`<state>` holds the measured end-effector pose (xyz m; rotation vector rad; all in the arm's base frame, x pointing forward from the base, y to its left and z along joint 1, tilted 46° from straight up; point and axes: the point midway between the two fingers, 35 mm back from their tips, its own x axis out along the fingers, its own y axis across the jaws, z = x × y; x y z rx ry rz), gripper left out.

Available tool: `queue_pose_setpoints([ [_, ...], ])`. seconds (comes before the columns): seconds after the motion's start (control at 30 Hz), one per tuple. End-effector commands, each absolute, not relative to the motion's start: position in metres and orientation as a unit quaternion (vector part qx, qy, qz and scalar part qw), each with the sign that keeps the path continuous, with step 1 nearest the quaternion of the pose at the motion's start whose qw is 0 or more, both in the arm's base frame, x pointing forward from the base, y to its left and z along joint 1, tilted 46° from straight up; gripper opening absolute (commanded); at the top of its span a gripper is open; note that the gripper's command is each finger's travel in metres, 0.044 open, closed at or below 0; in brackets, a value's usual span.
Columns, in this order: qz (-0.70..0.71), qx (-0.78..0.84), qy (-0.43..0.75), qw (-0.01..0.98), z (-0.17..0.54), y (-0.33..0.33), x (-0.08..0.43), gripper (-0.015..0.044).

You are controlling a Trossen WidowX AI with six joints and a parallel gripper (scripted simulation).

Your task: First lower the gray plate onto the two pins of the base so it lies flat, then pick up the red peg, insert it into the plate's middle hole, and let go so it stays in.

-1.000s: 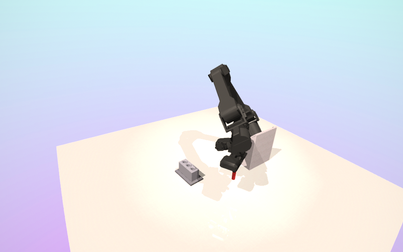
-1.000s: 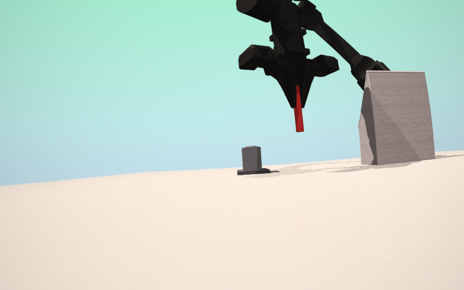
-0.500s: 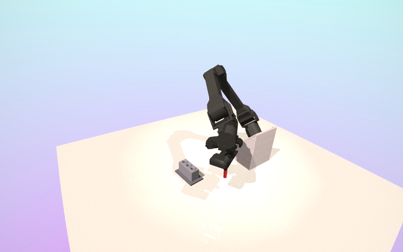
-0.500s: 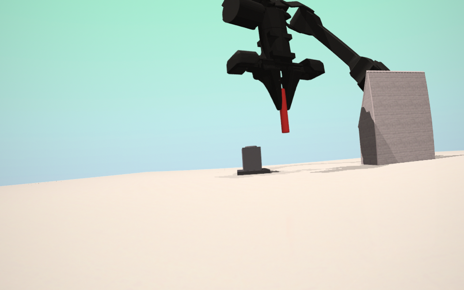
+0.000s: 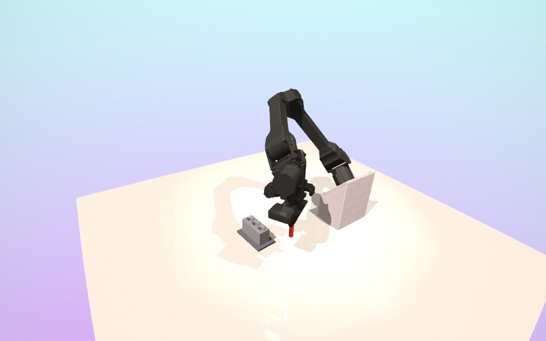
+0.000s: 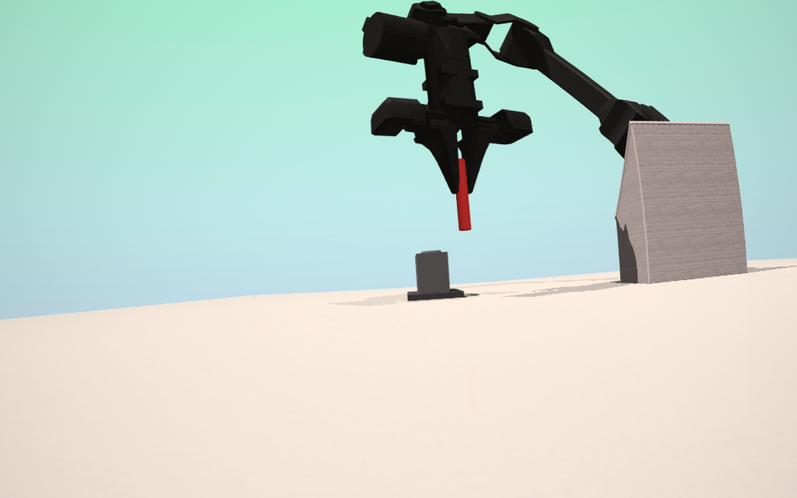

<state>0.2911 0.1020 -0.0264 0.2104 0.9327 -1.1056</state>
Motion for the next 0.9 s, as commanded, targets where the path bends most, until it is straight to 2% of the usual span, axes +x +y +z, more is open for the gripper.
queue_pose_setpoints([
  [0.0,-0.504,0.095,0.424,0.746,-0.018,0.096,0.3,0.0],
  [0.87,-0.506,0.089,0.417,0.75,0.034,0.048,0.337,0.0],
])
